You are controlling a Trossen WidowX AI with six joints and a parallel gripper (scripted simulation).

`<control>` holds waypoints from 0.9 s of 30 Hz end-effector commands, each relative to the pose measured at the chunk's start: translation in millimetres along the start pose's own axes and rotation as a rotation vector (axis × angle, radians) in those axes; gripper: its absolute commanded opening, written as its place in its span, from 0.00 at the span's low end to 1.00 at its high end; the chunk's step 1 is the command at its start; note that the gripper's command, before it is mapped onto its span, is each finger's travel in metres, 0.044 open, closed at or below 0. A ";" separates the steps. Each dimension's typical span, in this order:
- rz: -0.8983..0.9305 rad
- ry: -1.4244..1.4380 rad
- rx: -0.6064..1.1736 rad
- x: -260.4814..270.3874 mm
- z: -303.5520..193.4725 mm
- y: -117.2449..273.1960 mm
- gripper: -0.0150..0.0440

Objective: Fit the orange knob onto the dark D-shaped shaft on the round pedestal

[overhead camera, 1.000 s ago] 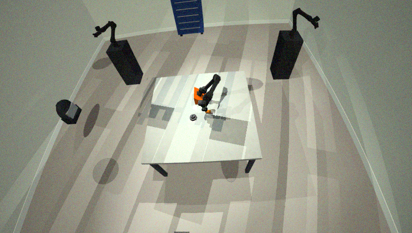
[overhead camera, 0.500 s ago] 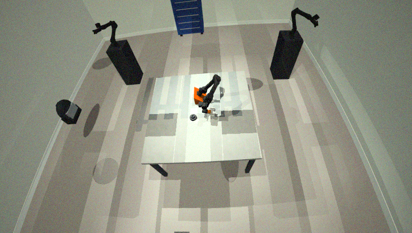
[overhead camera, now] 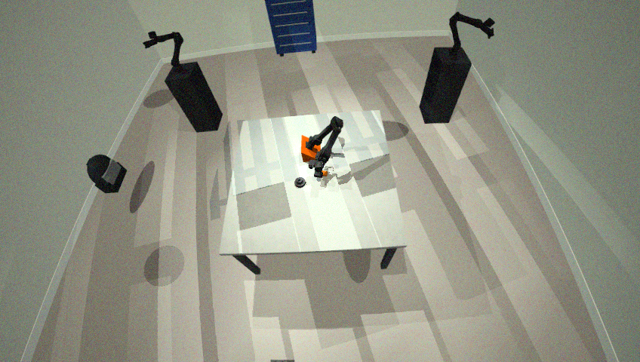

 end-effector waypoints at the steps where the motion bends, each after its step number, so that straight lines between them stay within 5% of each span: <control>1: -0.001 -0.003 0.005 -0.3 -0.1 -6.2 1.00; 9: -0.001 -0.003 0.006 -1.3 -0.3 -16.0 1.00; 17: -0.001 -0.003 0.006 -1.3 -0.3 -16.0 0.66; 27: -0.001 -0.003 0.006 -1.3 -0.3 -16.0 0.63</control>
Point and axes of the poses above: the point midway between the two fingers, 35 mm back from their tips, its own y axis back along the fingers, its own x axis across the jaws, z = x × y, the point moved 3 cm from there along y, back along the fingers, and after that the axes turned 10 degrees about y, right-handed, at the moved point
